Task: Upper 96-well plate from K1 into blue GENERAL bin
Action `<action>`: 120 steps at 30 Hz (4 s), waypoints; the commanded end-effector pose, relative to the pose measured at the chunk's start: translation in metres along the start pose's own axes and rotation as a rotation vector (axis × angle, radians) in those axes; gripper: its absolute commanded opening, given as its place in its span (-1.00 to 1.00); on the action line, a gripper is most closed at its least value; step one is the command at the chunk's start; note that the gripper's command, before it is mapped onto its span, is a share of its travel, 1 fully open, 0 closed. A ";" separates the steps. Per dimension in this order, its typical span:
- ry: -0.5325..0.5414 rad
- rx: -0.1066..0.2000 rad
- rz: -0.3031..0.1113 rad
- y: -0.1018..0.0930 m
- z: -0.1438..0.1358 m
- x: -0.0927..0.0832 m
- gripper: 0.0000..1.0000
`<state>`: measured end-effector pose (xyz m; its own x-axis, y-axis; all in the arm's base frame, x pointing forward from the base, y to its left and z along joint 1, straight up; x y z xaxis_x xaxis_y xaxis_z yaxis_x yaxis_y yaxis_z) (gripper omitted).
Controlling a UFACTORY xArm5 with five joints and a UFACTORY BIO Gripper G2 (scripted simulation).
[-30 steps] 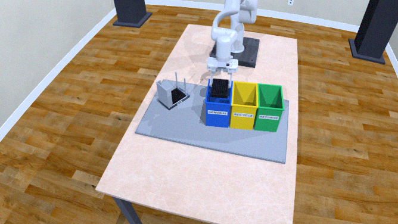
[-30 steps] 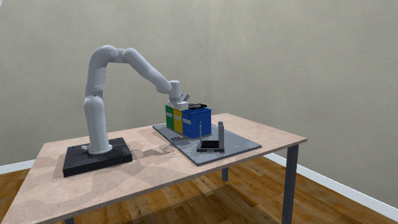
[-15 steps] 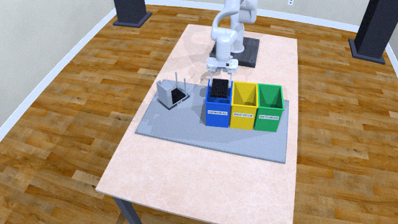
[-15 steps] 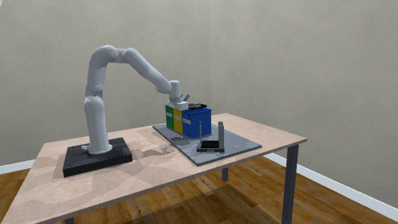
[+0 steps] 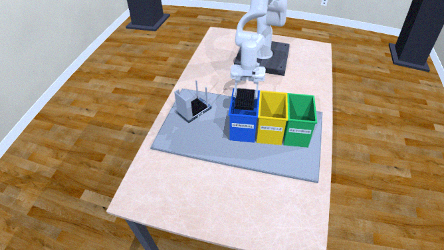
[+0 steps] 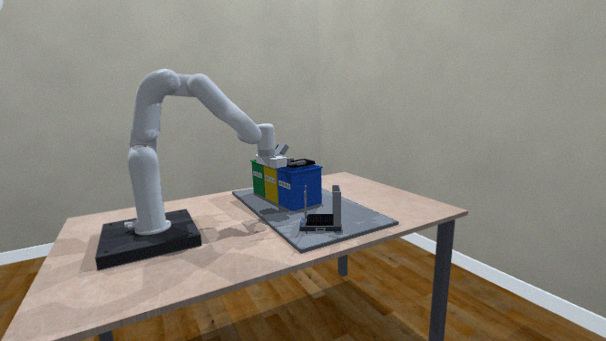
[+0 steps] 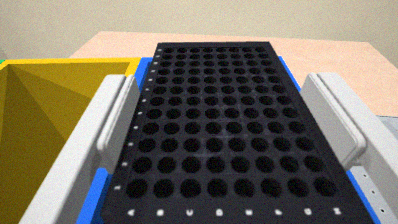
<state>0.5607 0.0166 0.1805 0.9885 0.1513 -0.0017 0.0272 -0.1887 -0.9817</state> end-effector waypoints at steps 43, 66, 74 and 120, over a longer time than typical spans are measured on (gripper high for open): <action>0.001 0.003 -0.003 0.027 0.005 0.001 -0.64; 0.001 0.003 -0.003 0.027 0.005 0.001 -0.64; 0.001 0.003 -0.003 0.022 0.004 0.001 -0.64; 0.119 0.003 0.020 -0.053 -0.001 -0.058 -0.64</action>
<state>0.5148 0.0187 0.2218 0.9995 0.0331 -0.0012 0.0051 -0.1908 -0.9816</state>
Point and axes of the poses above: the point midway between the two finger pads, its own x axis out along the fingers, its own z axis across the jaws, y = z × x, the point moved 6 cm from there along -x, back along the fingers, and after that the axes turned 11 degrees about -x, right-handed, at the moved point
